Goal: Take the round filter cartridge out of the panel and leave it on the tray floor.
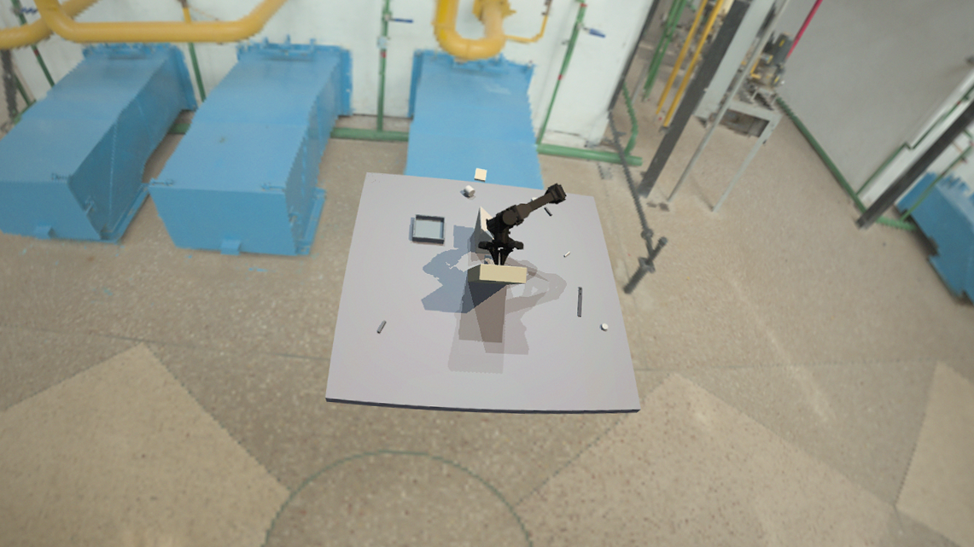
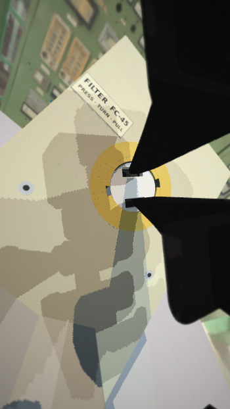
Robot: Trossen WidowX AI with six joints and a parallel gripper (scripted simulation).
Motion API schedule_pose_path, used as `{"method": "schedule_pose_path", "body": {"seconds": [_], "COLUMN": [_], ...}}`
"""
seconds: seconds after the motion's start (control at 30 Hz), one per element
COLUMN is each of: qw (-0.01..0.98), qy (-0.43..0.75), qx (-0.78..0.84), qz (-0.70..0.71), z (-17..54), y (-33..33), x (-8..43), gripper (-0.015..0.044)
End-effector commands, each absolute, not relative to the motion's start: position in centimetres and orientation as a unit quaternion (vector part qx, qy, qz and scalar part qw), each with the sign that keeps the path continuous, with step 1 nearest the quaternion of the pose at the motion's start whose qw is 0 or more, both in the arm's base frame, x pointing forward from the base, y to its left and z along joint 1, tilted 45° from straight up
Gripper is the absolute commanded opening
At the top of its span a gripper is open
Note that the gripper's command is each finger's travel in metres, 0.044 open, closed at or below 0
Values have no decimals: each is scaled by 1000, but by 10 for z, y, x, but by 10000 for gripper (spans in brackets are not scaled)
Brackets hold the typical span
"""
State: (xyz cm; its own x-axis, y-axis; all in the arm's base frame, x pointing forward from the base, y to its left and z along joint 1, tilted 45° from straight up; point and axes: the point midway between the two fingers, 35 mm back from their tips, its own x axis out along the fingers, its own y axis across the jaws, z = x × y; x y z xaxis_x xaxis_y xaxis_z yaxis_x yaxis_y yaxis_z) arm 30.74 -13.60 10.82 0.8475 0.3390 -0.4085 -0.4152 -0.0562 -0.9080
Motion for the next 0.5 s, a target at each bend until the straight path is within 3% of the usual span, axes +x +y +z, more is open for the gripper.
{"method": "schedule_pose_path", "body": {"seconds": [0.0,0.47], "qw": [688,688], "qy": [32,32], "qx": [-672,-672], "qz": [274,274], "z": [107,106], "y": [-137,-136], "x": [308,311], "gripper": [107,107]}}
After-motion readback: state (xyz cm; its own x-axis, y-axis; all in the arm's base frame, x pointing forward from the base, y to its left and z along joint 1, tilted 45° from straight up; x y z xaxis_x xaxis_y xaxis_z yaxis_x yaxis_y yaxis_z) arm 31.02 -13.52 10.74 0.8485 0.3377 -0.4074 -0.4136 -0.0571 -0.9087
